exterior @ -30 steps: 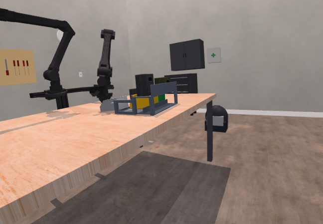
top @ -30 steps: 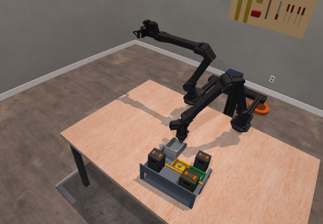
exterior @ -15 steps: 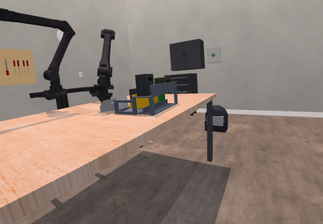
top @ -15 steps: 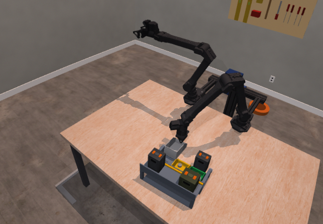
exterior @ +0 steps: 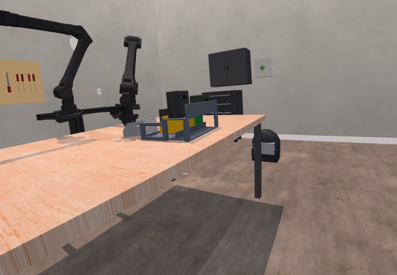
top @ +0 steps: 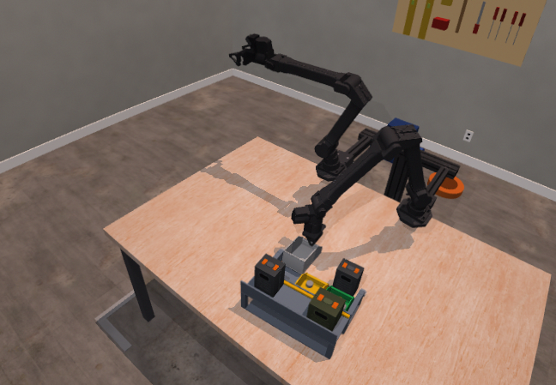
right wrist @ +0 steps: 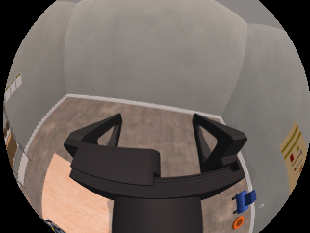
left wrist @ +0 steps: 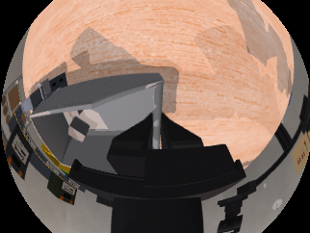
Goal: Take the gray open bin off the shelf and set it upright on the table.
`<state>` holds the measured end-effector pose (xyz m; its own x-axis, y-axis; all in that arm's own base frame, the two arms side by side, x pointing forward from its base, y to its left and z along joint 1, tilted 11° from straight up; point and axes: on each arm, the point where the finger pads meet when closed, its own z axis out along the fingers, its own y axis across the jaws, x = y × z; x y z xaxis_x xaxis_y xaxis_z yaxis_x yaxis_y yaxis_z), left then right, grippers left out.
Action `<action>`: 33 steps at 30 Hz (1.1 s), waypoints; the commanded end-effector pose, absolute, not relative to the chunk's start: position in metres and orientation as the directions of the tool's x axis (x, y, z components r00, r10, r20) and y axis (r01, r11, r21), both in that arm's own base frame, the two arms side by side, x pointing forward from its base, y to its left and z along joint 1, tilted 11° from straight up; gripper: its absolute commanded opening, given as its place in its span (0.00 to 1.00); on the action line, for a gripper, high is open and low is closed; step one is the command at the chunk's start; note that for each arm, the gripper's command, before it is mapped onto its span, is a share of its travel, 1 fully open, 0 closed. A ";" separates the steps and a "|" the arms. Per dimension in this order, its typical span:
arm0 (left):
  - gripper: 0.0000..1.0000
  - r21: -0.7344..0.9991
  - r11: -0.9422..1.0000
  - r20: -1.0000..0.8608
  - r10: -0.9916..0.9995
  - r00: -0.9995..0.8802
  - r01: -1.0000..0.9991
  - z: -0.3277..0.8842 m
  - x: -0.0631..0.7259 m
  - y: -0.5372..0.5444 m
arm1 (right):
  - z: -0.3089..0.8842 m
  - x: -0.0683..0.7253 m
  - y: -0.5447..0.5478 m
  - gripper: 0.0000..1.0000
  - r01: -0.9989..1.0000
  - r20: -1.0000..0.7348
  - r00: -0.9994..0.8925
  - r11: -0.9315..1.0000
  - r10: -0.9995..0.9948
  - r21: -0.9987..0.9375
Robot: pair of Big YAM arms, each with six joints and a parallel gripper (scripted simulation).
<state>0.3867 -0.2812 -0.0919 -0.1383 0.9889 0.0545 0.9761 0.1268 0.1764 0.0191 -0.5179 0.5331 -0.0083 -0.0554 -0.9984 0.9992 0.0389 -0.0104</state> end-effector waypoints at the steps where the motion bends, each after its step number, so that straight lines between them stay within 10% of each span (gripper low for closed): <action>1: 0.00 0.162 0.184 0.070 0.978 -0.198 0.969 -0.098 0.392 -0.269 | 0.544 0.012 -0.511 1.00 1.000 -0.996 0.002 0.025 -0.085 0.000; 33: 0.00 0.162 0.200 0.071 0.974 -0.213 0.966 -0.098 0.392 -0.268 | 0.544 0.012 -0.511 1.00 1.000 -0.996 0.002 0.025 -0.085 0.000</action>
